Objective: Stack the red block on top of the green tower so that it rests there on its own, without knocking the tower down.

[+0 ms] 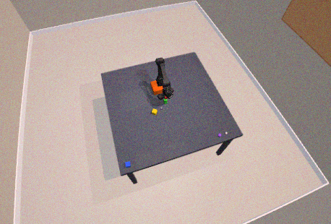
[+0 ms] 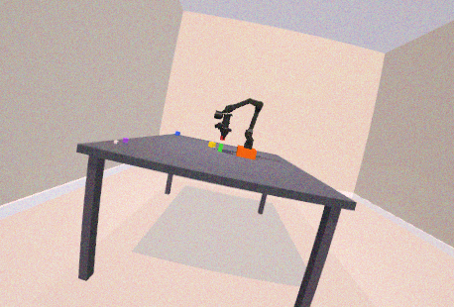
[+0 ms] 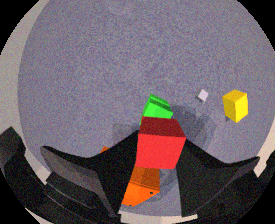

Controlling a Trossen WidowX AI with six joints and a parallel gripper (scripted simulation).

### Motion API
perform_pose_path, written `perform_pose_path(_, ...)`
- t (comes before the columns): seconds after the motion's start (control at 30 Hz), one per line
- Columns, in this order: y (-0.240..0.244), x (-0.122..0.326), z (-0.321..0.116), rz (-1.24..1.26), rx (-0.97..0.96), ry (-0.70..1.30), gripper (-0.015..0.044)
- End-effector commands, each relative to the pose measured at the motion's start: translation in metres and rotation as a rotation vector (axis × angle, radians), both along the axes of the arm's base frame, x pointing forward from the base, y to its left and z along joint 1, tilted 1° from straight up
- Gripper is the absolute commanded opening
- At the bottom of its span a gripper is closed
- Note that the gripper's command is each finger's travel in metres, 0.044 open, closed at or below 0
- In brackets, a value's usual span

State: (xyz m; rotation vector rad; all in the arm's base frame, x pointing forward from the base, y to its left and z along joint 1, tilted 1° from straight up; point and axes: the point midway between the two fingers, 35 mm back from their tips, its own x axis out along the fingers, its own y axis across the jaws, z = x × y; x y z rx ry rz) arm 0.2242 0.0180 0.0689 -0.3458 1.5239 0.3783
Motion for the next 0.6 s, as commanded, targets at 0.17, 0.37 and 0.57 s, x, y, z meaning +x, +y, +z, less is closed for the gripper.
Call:
perform_pose_path(0.17,0.000,0.000,-0.024,0.000,-0.006,0.002,0.0000)
perform_pose_path(0.37,0.000,-0.001,-0.034,0.000,-0.006,0.002,0.0000)
perform_pose_path(0.57,0.000,-0.001,-0.035,0.000,-0.006,0.002,0.0000)
